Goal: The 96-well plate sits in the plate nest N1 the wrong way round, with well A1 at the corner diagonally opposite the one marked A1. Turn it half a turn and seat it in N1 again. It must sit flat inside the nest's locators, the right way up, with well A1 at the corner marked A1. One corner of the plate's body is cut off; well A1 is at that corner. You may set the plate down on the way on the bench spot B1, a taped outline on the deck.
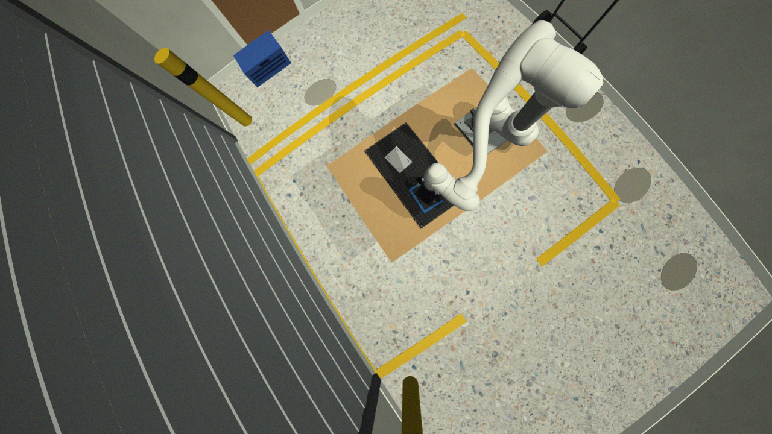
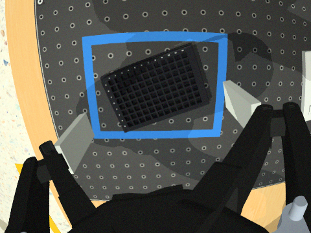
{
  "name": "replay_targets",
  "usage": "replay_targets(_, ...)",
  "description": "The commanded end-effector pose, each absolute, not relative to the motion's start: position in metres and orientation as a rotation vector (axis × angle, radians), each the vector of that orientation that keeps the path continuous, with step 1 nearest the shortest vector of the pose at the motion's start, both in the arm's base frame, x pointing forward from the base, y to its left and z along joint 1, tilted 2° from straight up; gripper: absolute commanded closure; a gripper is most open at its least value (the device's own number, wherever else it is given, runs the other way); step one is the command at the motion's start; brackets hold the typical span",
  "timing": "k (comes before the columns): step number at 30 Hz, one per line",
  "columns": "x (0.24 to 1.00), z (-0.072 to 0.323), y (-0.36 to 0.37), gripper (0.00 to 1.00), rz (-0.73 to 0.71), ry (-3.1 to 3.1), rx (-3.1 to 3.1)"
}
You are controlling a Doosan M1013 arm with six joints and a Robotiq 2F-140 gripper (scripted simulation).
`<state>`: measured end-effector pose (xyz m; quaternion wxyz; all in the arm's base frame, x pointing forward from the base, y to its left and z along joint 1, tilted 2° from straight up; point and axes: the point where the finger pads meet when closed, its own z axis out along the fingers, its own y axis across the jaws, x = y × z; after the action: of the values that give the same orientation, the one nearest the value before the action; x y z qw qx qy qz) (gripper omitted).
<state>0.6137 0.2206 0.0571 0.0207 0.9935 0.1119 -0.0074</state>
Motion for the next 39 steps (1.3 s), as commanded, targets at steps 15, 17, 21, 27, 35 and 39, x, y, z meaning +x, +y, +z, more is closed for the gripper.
replay_targets(15,0.6137,0.0572,0.2206,0.0,-0.037,1.03,2.933)
replay_targets(17,0.6137,0.0572,0.2206,0.0,-0.039,1.127,2.898)
replay_targets(21,0.6137,0.0572,0.2206,0.0,-0.042,1.318,2.818)
replay_targets(27,0.6137,0.0572,0.2206,0.0,-0.046,1.55,2.701)
replay_targets(35,0.6137,0.0572,0.2206,0.0,-0.051,1.855,2.505)
replay_targets(39,0.6137,0.0572,0.2206,0.0,-0.053,2.02,2.377)
